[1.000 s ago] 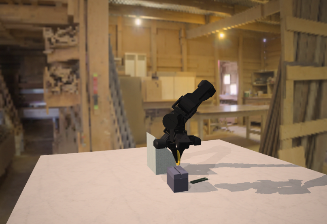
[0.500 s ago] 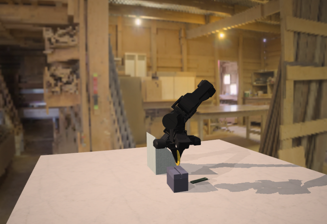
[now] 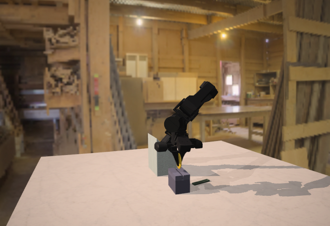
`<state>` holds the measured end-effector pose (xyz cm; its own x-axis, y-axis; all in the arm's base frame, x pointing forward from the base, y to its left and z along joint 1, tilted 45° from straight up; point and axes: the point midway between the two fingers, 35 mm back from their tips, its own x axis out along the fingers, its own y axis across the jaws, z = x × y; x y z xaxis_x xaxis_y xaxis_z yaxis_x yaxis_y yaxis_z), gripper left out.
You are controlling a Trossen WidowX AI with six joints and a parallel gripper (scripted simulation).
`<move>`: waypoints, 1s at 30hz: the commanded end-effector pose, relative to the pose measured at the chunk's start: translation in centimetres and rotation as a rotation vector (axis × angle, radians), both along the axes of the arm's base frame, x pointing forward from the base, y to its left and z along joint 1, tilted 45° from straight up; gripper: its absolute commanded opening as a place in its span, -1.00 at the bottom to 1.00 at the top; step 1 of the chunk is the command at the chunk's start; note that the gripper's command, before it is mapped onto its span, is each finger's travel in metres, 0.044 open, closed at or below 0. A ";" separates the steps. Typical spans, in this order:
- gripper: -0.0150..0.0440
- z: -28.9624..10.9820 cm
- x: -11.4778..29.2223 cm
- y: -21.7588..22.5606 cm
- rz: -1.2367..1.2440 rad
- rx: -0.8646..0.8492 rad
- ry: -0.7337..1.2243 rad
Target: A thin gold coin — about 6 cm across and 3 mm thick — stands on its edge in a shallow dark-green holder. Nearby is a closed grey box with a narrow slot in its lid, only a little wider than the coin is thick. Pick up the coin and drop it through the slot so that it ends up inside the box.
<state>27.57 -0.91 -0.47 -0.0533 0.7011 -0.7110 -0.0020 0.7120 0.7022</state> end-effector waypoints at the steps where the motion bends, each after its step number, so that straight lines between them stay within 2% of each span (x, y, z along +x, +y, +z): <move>1: -0.49 -0.2 -0.1 0.3 -0.003 0.005 0.004; 19: -0.49 -0.9 -0.1 0.9 -0.002 0.005 0.003; 25: 0.04 -0.7 0.0 0.7 0.001 0.001 -0.001; 30: 0.05 -0.7 0.0 0.7 0.001 0.001 -0.001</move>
<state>27.54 -0.17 -1.21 -0.0538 0.7018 -0.7104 -0.0025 0.7113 0.7029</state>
